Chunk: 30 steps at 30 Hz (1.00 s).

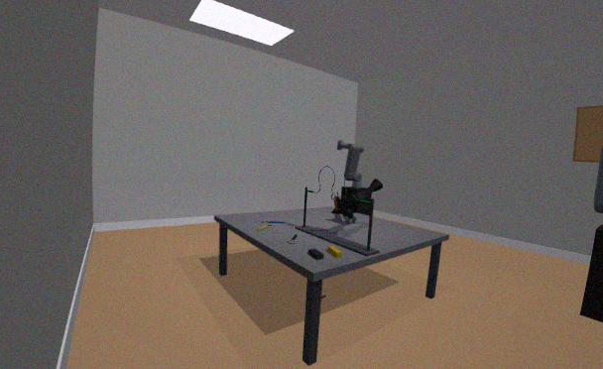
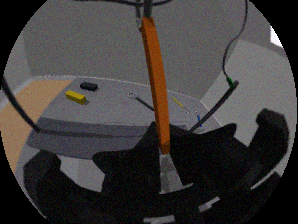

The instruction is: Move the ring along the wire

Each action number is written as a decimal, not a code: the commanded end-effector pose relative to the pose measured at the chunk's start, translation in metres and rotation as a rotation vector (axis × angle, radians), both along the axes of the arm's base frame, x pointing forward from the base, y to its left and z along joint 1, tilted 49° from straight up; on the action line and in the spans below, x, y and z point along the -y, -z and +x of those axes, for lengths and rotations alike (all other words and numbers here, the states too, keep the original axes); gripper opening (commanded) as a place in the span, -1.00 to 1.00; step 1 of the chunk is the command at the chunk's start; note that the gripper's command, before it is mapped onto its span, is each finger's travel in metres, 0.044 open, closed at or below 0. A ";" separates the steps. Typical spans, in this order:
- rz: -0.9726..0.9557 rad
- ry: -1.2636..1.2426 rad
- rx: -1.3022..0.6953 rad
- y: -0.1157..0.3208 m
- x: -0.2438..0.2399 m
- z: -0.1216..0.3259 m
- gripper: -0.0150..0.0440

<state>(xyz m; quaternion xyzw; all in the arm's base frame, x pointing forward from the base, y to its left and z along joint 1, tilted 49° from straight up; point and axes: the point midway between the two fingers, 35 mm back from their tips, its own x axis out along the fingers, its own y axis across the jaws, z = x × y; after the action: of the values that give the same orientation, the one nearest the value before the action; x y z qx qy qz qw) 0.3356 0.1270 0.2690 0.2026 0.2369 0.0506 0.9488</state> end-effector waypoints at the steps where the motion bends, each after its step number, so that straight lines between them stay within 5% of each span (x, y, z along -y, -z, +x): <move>1: -0.095 0.012 0.003 0.008 0.014 0.001 -1.00; 30: -0.822 0.060 0.058 0.011 0.121 0.009 -1.00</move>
<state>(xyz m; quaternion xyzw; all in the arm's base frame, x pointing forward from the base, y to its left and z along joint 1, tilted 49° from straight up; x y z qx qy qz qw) 0.3452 0.0179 0.2556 -0.1521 0.2083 -0.0565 0.9645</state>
